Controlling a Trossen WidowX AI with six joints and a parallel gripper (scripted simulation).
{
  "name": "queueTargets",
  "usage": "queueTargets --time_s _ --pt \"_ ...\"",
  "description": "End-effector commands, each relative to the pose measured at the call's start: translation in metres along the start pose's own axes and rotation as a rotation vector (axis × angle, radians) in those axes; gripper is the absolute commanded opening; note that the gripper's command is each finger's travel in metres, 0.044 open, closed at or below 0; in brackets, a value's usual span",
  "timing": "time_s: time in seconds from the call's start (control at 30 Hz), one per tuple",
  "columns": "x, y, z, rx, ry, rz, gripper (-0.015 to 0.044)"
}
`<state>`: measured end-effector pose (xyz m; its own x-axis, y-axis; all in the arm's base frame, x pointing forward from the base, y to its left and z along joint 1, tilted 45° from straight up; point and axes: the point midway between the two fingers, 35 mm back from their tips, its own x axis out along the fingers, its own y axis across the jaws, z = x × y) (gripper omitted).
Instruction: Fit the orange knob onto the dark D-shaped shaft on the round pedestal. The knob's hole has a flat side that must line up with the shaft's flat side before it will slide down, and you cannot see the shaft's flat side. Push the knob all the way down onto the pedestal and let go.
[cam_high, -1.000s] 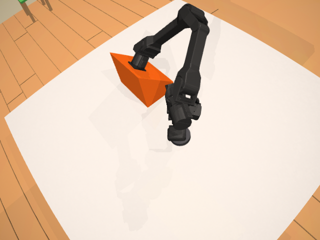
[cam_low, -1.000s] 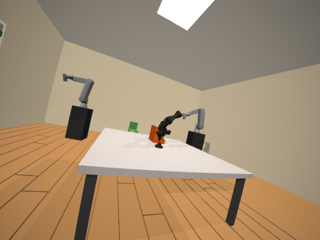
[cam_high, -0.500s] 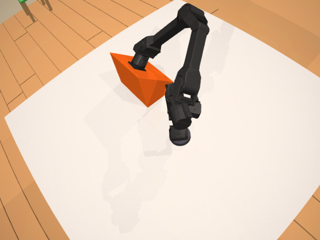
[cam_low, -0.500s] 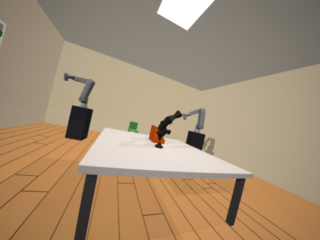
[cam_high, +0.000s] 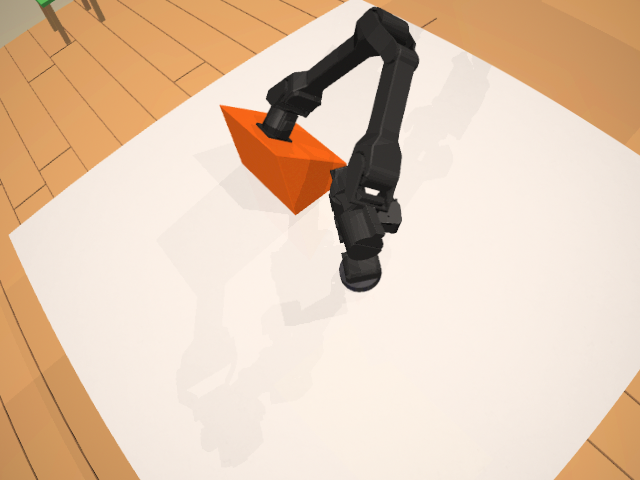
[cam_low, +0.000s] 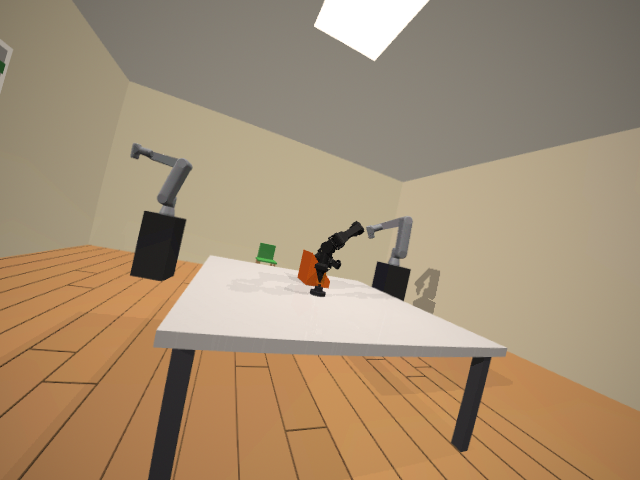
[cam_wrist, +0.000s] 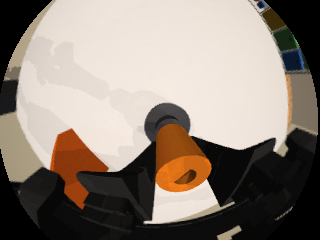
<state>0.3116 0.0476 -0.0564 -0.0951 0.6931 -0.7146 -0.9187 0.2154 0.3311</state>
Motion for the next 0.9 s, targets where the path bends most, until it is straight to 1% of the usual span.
queueTargets --time_s 0.0,0.73,0.87 --pt "0.0012 0.0000 -0.0001 -0.008 -0.001 0.000 0.0000" --pt "-0.0033 -0.0003 0.0006 -0.008 -0.001 0.000 0.0000" --pt "-0.0034 -0.0006 0.0008 -0.094 -0.001 0.000 0.0000"
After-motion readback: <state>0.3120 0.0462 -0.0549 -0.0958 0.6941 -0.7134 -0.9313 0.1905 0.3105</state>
